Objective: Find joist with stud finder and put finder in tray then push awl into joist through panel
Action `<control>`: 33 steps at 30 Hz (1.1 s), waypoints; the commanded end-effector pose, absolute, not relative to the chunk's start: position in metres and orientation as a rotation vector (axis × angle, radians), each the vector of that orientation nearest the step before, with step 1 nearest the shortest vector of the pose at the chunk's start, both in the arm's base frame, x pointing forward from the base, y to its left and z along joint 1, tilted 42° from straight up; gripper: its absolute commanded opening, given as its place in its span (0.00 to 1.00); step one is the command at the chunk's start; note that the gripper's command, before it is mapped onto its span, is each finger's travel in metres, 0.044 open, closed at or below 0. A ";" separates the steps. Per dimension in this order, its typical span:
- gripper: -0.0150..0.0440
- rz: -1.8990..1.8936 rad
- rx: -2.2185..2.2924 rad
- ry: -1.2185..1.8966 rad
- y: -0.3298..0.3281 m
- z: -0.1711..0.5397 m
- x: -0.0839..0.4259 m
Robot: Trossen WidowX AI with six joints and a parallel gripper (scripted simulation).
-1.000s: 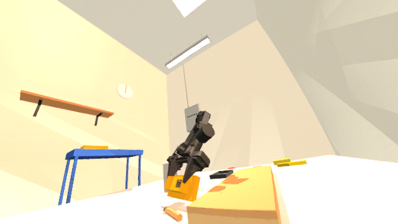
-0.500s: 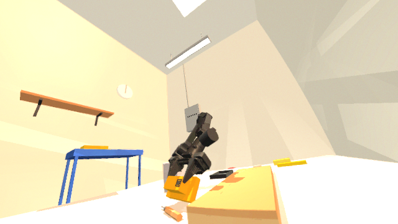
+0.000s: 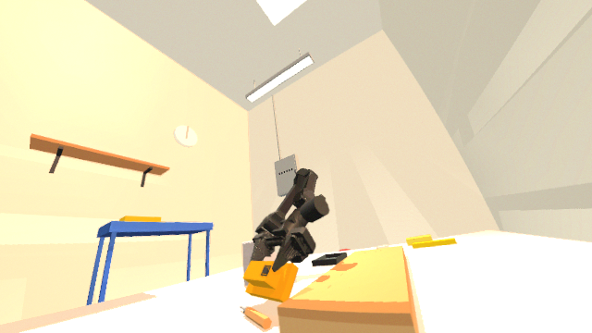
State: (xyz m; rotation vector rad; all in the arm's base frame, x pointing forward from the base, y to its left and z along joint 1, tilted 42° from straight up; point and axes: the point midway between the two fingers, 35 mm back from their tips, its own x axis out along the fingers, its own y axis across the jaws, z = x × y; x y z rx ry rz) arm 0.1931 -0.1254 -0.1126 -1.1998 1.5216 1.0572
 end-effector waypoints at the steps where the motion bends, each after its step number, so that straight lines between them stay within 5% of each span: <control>1: 0.25 1.040 -1.216 1.552 -0.126 -0.113 0.192; 33: 0.25 0.947 -1.340 1.649 -0.139 -0.104 0.193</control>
